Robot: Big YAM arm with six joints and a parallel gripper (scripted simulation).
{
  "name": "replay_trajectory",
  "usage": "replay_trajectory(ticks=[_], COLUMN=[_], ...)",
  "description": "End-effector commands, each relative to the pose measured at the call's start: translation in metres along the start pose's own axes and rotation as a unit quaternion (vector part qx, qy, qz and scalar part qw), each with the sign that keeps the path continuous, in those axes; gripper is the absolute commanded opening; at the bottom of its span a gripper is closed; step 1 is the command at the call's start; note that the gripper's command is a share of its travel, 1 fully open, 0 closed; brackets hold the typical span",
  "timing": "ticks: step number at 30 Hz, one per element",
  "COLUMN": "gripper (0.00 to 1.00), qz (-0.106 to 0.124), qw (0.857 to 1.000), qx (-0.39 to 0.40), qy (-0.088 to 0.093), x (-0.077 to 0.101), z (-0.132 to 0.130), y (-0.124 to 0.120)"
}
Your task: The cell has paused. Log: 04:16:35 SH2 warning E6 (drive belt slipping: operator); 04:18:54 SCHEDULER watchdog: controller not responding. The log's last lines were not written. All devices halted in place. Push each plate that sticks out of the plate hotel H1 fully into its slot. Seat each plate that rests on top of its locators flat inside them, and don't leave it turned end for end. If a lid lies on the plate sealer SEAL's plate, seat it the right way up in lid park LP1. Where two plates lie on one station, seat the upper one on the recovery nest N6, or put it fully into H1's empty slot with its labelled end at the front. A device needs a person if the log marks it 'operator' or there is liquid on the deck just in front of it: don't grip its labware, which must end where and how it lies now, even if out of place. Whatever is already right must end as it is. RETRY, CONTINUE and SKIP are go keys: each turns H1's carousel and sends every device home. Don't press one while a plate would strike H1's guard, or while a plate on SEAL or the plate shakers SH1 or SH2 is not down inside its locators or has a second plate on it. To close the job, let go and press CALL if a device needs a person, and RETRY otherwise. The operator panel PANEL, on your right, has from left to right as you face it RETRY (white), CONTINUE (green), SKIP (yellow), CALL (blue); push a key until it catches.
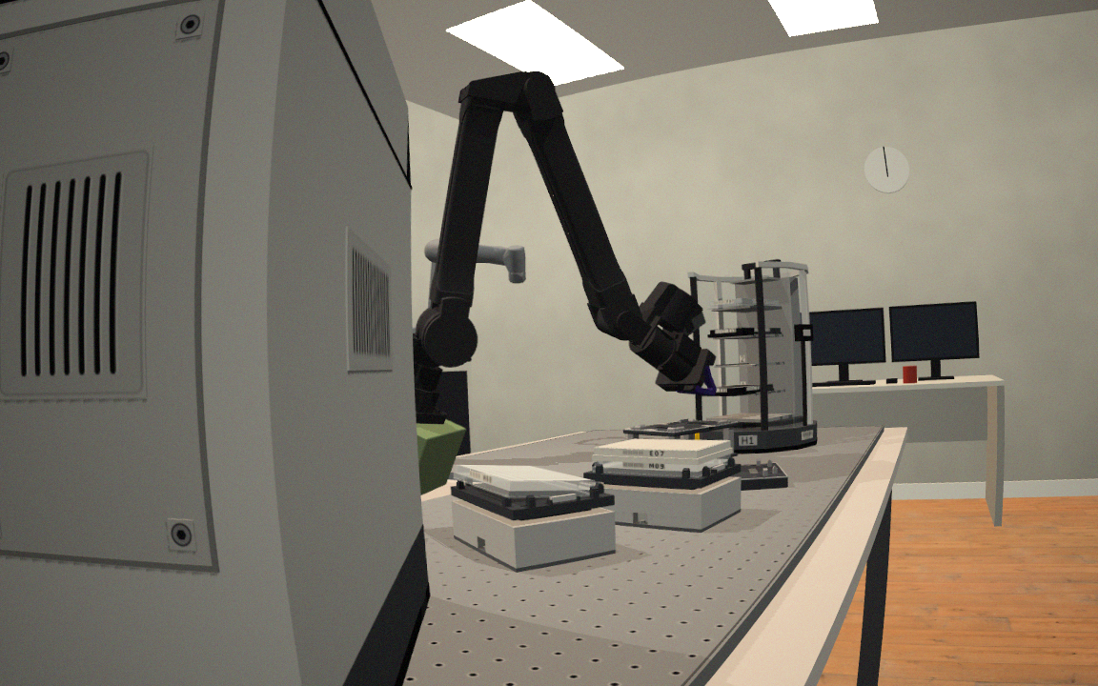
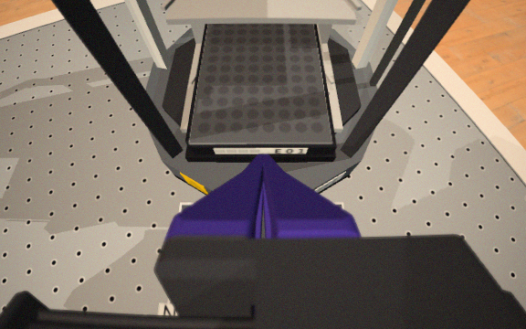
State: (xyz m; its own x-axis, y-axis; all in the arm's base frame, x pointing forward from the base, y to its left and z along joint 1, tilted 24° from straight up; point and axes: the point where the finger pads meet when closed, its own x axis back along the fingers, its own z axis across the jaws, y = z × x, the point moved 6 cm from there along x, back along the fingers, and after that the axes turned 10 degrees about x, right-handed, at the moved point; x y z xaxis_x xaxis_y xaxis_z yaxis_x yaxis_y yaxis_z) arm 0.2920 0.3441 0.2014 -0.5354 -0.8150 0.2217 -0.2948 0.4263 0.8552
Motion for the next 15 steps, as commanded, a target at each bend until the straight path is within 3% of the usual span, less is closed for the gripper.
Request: replay_trajectory(ticks=[1,15], gripper=[0.00,0.00], qz=[-0.006,-0.007], qw=[1.000,1.000], qx=[-0.004,-0.004], qy=[0.002,0.003], x=[-0.0118,-0.0182], z=[-0.0026,-0.0019], y=[0.0121,0.0165])
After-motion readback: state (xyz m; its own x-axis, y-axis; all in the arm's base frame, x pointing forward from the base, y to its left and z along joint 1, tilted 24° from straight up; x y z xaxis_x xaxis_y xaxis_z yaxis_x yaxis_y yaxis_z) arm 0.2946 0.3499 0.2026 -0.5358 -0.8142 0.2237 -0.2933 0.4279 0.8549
